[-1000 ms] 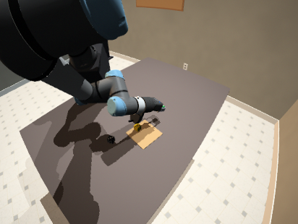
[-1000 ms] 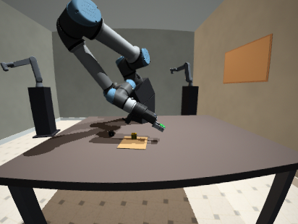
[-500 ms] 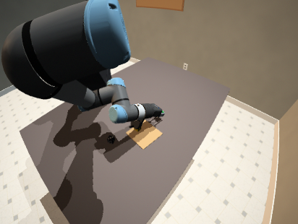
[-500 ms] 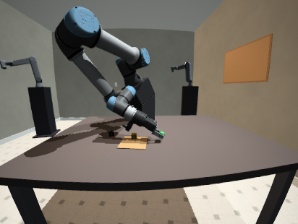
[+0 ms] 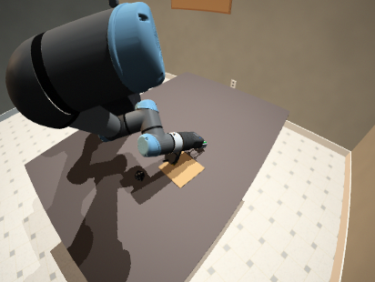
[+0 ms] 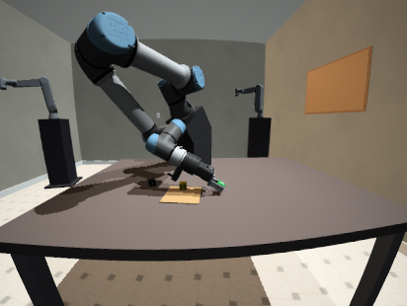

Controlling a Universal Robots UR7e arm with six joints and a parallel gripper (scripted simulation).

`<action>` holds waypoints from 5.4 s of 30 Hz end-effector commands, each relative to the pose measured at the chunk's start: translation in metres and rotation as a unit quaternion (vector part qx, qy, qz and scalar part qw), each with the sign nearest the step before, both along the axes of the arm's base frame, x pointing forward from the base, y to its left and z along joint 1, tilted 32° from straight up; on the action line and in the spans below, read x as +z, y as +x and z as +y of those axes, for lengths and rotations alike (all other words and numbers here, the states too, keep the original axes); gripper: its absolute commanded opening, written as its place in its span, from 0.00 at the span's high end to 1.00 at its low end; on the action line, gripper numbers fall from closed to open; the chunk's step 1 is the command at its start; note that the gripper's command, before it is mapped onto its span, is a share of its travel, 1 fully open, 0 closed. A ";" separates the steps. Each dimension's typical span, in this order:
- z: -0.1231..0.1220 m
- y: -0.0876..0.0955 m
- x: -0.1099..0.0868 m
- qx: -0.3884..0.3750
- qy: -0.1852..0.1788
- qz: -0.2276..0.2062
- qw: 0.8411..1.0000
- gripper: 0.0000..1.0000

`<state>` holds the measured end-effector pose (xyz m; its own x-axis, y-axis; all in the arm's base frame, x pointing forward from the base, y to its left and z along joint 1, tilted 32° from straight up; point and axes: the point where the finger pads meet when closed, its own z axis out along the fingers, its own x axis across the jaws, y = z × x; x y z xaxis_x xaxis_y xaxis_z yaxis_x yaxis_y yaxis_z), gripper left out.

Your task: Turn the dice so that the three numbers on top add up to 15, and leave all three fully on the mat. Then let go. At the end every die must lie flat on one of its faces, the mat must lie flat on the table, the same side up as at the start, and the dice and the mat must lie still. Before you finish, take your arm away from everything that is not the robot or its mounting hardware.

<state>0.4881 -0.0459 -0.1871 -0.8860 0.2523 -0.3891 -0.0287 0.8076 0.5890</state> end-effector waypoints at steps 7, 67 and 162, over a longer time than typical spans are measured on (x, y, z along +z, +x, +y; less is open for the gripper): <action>0.000 0.000 0.000 0.000 0.000 0.000 1.000 0.43; -0.005 0.003 -0.010 0.000 0.000 0.000 1.000 0.43; -0.015 -0.005 0.003 0.000 0.000 0.000 1.000 0.13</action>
